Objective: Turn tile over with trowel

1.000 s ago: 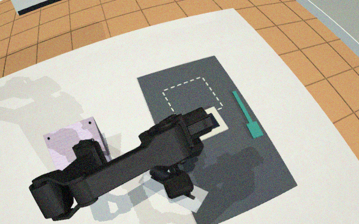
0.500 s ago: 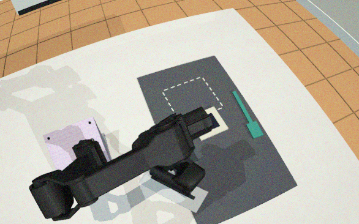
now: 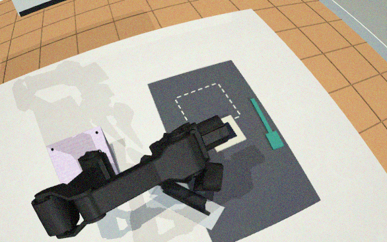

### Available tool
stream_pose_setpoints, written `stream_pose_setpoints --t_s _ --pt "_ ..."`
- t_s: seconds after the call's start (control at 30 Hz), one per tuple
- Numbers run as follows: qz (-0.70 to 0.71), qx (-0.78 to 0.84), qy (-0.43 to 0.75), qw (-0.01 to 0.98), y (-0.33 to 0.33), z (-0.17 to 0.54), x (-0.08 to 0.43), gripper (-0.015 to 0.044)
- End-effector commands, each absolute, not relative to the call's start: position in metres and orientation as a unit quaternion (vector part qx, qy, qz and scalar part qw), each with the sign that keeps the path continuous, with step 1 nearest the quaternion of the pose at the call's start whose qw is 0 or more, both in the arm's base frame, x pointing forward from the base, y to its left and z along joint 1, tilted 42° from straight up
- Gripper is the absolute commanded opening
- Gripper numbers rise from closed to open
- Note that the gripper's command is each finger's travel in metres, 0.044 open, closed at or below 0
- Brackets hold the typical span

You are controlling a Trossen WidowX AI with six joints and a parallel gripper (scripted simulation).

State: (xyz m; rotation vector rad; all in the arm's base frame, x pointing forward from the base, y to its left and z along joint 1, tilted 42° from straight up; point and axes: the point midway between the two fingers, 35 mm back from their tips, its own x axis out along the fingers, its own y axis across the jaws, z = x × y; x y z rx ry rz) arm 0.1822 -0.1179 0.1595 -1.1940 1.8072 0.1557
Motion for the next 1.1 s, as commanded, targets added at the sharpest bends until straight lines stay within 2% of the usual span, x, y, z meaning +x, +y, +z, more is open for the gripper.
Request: stream_pose_setpoints --t_s 0.0,1.07 --pt "0.11 -0.516 0.732 0.432 -0.1182 0.1596 0.1818 0.027" --pt "0.466 -0.664 0.575 0.111 -0.1173 0.1591 0.1819 0.027"
